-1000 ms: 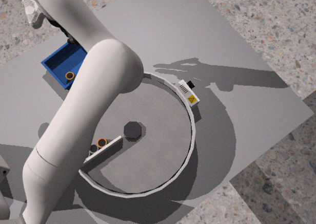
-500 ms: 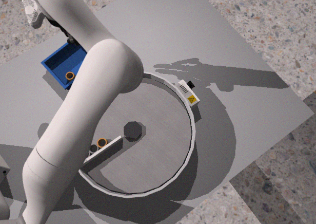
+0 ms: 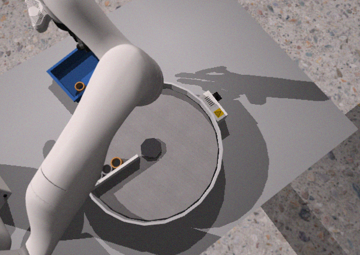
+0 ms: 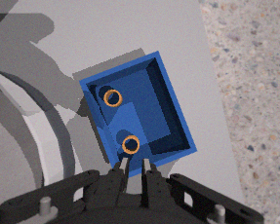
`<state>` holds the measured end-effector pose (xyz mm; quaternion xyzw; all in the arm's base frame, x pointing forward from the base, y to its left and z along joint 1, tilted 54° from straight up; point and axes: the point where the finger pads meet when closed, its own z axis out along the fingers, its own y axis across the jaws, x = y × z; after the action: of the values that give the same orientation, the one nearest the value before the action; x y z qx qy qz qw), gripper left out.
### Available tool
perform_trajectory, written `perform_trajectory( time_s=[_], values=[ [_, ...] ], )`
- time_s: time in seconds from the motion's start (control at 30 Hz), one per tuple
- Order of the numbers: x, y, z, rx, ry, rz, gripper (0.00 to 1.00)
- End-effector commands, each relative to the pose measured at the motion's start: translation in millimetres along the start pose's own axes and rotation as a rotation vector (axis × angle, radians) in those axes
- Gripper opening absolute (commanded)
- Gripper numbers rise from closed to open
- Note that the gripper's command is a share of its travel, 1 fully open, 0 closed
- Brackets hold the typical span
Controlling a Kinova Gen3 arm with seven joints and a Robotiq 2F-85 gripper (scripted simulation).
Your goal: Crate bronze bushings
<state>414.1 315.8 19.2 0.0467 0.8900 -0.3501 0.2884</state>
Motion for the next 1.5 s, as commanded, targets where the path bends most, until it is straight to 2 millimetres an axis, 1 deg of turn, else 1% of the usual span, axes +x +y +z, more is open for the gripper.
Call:
perform_trajectory(
  time_s=[0.0,1.37,1.4,1.47],
  values=[
    [0,0,-1,-0.002,-0.001,0.000,0.16],
    [0,0,-1,-0.002,-0.001,0.000,0.16],
    [1,-11,-1,-0.002,-0.001,0.000,0.14],
    [3,-33,0,-0.002,-0.001,0.000,0.14]
  ],
)
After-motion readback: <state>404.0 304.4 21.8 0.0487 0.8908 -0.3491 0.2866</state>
